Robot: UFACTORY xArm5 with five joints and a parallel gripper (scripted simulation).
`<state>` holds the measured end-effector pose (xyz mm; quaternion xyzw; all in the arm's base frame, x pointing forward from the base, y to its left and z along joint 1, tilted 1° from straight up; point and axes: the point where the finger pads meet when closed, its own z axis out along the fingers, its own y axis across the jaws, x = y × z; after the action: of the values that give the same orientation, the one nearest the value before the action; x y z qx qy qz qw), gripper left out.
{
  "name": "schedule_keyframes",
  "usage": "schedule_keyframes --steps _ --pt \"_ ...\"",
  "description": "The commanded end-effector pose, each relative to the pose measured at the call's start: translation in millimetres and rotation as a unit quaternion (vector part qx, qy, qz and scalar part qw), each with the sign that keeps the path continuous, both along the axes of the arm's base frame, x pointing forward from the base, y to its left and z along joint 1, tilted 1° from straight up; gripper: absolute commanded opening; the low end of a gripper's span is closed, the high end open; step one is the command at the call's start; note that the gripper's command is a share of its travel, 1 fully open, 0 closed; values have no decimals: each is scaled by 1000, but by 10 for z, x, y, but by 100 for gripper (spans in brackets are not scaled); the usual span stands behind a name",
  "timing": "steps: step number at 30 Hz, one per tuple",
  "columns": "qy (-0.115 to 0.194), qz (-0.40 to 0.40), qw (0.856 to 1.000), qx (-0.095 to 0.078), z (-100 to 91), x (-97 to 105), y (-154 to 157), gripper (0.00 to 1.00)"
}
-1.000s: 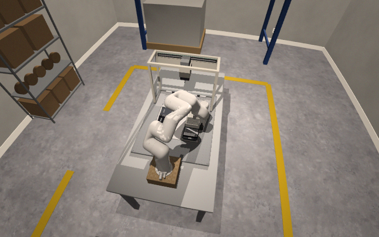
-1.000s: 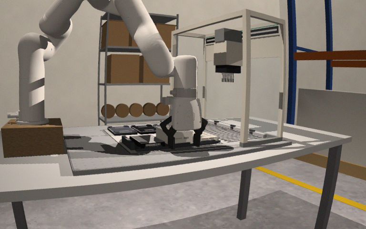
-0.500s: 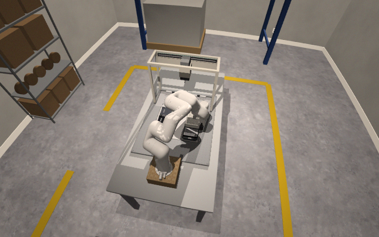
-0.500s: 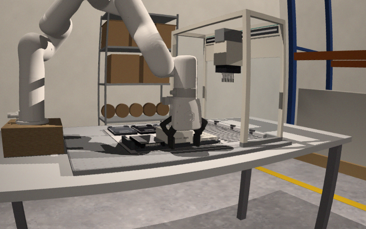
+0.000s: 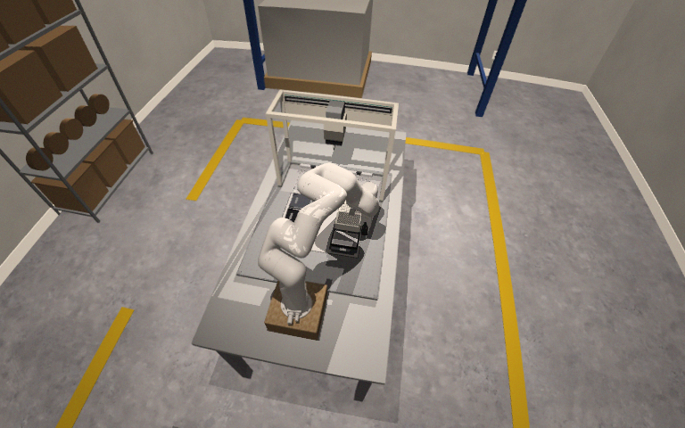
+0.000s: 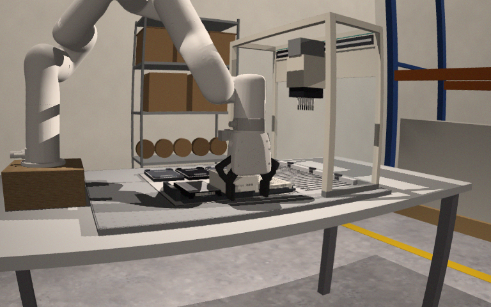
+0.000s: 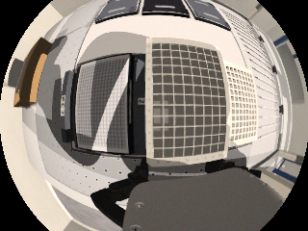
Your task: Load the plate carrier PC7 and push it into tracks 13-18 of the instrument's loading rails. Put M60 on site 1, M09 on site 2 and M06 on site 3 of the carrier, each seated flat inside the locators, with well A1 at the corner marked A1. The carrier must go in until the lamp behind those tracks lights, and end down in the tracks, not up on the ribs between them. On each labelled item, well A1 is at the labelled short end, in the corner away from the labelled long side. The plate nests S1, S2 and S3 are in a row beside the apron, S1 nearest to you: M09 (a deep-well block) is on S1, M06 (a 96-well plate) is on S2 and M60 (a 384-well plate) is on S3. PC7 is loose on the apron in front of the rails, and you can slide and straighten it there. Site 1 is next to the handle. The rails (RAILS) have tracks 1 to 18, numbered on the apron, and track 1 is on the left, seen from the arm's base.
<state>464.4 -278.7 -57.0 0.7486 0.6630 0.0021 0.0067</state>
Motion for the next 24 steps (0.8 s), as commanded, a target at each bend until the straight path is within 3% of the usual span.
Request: schedule_keyframes --steps 1,24 --pt "-6 0 1000 6 17 10 -42 100" --pt "-6 0 1000 6 16 -7 -181 100"
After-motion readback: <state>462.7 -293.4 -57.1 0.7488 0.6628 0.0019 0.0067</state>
